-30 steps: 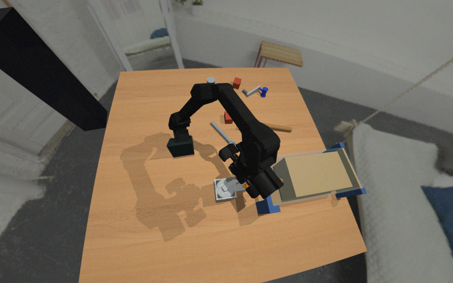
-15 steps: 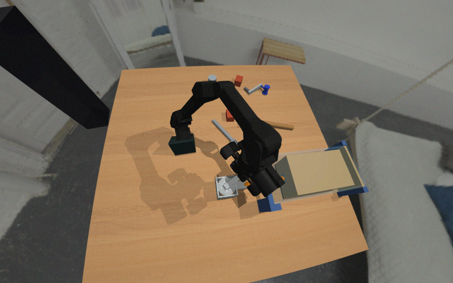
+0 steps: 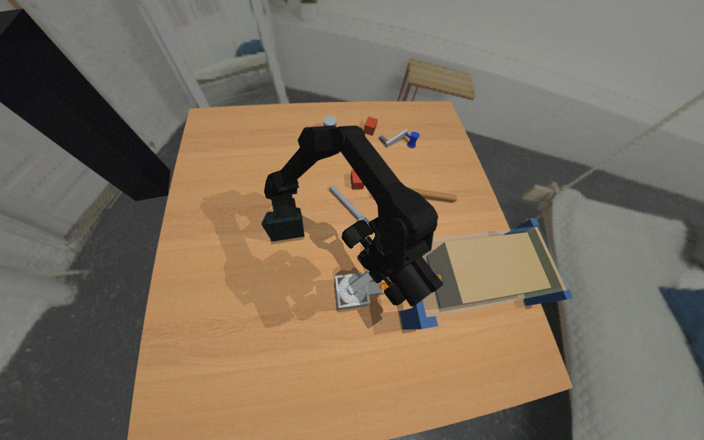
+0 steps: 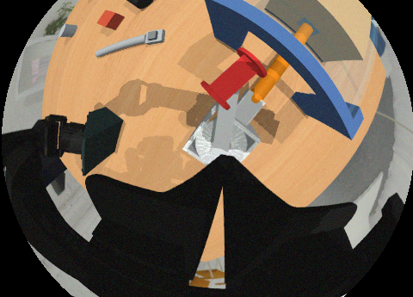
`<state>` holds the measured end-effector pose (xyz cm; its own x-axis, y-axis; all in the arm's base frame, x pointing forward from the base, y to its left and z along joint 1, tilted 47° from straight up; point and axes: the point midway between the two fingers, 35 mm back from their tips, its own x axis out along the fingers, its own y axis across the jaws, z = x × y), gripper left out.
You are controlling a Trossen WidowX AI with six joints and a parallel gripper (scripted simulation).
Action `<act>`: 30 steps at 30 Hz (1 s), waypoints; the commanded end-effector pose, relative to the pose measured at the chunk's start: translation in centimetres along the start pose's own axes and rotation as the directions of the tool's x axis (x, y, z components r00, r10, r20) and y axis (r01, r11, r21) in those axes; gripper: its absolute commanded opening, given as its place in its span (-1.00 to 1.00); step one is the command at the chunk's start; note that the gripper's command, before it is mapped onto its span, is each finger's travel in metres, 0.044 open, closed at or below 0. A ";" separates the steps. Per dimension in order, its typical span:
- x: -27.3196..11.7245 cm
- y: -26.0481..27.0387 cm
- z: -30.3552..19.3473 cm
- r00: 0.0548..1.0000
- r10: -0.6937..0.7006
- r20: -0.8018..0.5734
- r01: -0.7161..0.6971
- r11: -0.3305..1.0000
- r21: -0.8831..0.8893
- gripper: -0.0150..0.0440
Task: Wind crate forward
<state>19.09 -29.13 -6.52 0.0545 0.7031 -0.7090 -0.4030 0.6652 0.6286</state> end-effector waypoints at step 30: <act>2.9 -0.2 5.6 0.908 -0.259 0.330 -0.001 0.785 0.619 1.00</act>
<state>24.45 -26.40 -6.56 0.4557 0.5424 -0.7058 0.2427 0.6872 0.6848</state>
